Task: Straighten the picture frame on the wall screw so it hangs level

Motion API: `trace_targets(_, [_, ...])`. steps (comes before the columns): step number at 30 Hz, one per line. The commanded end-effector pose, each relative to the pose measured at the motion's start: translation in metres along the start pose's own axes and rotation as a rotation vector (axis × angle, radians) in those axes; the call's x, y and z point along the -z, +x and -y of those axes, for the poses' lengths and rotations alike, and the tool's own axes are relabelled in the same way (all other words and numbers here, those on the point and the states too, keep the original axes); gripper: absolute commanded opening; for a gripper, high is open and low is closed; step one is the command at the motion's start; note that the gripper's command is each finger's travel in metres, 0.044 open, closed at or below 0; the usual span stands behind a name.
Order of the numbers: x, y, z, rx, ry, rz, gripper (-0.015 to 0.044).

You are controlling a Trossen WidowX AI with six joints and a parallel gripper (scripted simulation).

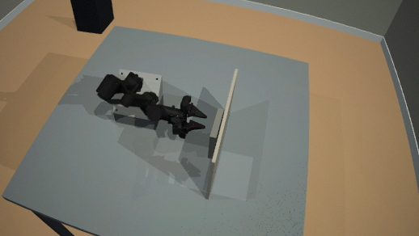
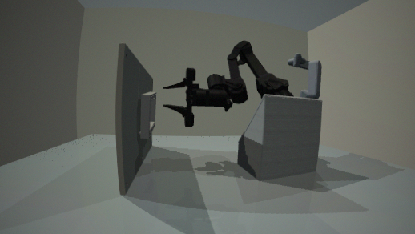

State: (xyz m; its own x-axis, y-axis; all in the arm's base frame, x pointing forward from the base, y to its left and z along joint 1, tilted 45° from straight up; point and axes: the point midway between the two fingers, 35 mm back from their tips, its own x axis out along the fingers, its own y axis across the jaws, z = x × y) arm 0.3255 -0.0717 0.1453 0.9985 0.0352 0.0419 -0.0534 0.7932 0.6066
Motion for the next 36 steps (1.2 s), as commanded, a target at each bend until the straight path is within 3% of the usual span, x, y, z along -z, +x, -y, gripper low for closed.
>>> trace_targets(1, [0.000, 0.001, 0.000, -0.007, 0.000, 0.000, 0.0260])
trace_targets(36, [0.000, 0.041, -0.001, -0.008, 0.000, 0.002, 0.0260])
